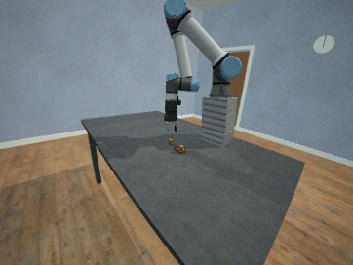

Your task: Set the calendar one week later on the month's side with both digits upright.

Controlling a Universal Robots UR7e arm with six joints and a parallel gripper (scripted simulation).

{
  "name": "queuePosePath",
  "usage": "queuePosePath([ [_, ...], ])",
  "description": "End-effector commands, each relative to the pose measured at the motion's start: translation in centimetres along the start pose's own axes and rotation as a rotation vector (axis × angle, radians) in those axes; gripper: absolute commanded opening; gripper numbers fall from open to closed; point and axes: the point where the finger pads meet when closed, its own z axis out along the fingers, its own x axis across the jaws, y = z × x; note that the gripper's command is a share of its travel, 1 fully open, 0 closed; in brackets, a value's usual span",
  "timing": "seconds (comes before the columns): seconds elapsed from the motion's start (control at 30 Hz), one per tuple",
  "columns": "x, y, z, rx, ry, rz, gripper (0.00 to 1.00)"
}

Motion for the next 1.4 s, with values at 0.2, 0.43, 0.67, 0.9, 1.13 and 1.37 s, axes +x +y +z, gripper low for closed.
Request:
queuePosePath([
  [0.2, -0.06, 0.19, 0.04, -0.001, 0.001, -0.121, 1.00],
  [0.43, -0.06, 0.20, 0.05, -0.001, 0.001, -0.127, 1.00],
  [0.67, -0.06, 0.20, 0.05, -0.001, 0.001, -0.127, 0.87],
  [0.9, -0.06, 0.20, 0.05, -0.001, 0.001, -0.127, 0.87],
  [1.13, -0.06, 0.20, 0.05, -0.001, 0.001, -0.127, 0.87],
  [1.37, -0.06, 0.20, 0.05, -0.001, 0.001, -0.127, 0.87],
])
